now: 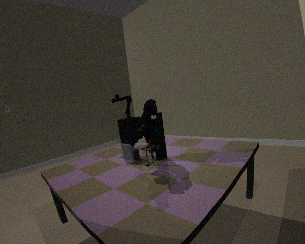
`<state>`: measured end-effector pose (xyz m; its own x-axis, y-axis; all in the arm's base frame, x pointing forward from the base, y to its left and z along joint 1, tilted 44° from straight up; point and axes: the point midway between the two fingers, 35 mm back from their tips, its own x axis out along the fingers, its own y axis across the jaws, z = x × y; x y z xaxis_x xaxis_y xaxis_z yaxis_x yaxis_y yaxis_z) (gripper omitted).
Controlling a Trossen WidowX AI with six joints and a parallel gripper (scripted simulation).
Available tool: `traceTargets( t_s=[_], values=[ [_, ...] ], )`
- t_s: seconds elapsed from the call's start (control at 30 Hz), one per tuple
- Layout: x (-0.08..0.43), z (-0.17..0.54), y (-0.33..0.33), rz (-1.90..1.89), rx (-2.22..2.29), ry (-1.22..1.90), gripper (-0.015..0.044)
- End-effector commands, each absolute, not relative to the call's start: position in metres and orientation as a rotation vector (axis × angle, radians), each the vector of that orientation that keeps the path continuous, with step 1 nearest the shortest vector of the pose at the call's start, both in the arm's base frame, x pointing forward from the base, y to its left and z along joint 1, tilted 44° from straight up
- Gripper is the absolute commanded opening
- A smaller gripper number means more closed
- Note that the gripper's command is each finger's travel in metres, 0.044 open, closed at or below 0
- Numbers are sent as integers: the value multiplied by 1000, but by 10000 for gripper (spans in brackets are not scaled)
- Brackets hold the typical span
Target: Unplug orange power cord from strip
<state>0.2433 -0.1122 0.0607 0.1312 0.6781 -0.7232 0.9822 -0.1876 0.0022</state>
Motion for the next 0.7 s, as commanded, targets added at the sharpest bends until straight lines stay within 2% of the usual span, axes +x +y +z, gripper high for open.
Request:
traceTargets(
  t_s=[0.0, 0.1, 0.37, 0.67],
  values=[
    [243, 61, -112, -823, 1928, 1593, 134],
    [243, 61, -112, -823, 1928, 1593, 55],
    [243, 61, -112, -823, 1928, 1593, 2],
    [243, 54, -120, -824, 1928, 1592, 0]
  ],
)
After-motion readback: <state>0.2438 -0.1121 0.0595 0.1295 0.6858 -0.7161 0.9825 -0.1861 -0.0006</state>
